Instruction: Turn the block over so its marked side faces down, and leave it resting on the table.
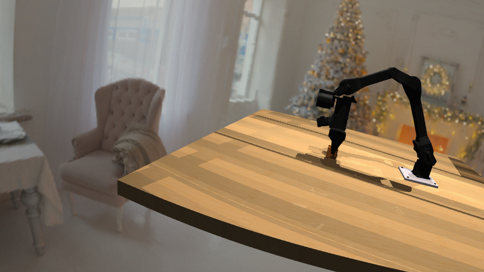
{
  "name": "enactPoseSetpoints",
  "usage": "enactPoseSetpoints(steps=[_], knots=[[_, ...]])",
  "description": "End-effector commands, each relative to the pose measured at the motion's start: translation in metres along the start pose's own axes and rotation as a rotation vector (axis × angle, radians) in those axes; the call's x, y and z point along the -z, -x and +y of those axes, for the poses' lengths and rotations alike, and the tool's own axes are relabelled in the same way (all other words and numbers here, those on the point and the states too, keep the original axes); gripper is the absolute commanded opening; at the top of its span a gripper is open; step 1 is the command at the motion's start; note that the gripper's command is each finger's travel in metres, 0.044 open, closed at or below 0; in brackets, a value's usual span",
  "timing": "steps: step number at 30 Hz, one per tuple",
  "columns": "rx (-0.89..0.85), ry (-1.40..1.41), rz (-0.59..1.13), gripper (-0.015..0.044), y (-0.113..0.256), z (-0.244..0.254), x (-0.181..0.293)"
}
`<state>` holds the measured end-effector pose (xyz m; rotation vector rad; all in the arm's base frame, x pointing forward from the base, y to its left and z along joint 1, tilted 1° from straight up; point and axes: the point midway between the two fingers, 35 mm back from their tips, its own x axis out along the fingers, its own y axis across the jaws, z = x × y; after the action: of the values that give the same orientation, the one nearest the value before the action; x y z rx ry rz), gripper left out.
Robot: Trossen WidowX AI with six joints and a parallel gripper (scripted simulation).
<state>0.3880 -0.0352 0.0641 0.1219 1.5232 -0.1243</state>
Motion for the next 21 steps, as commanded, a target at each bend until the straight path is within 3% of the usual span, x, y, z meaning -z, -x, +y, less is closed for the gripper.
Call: enactPoseSetpoints(steps=[1,3,21], knots=[[0.003,-0.001,-0.002,0.0256,-0.0005,-0.0006,-0.0004],[0.003,-0.001,-0.002,0.0204,-0.0005,-0.0006,-0.0004],[0.003,-0.001,-0.002,0.0084,-0.0005,-0.0006,-0.0004]])
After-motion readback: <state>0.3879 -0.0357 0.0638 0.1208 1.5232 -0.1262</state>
